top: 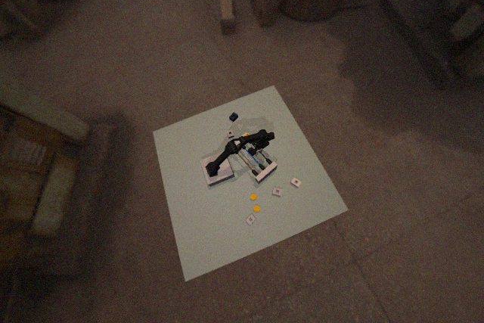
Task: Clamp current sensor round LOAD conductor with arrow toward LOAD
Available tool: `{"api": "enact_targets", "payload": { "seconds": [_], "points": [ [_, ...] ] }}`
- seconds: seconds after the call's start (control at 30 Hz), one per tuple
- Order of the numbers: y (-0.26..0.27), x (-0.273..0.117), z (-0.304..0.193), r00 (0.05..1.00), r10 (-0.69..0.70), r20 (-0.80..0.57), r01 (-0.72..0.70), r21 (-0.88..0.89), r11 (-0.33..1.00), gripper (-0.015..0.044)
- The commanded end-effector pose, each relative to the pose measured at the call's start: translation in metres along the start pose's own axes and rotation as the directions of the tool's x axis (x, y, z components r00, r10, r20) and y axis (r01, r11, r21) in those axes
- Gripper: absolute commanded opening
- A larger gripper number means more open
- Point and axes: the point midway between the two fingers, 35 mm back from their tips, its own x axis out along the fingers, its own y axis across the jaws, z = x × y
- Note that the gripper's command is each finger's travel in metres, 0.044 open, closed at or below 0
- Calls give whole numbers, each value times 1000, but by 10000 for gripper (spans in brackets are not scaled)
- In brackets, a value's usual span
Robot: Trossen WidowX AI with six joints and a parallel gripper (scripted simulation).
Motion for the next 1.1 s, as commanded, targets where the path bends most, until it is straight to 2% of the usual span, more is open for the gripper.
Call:
{"api": "enact_targets", "payload": {
  "seconds": [0.0, 1.07],
  "points": [
    [3, 8, 0, 999, 52, -2, -52, 3, 999, 440],
    [13, 5, 0, 995, 97, -2, -97, 3, 995, 440]
  ]
}}
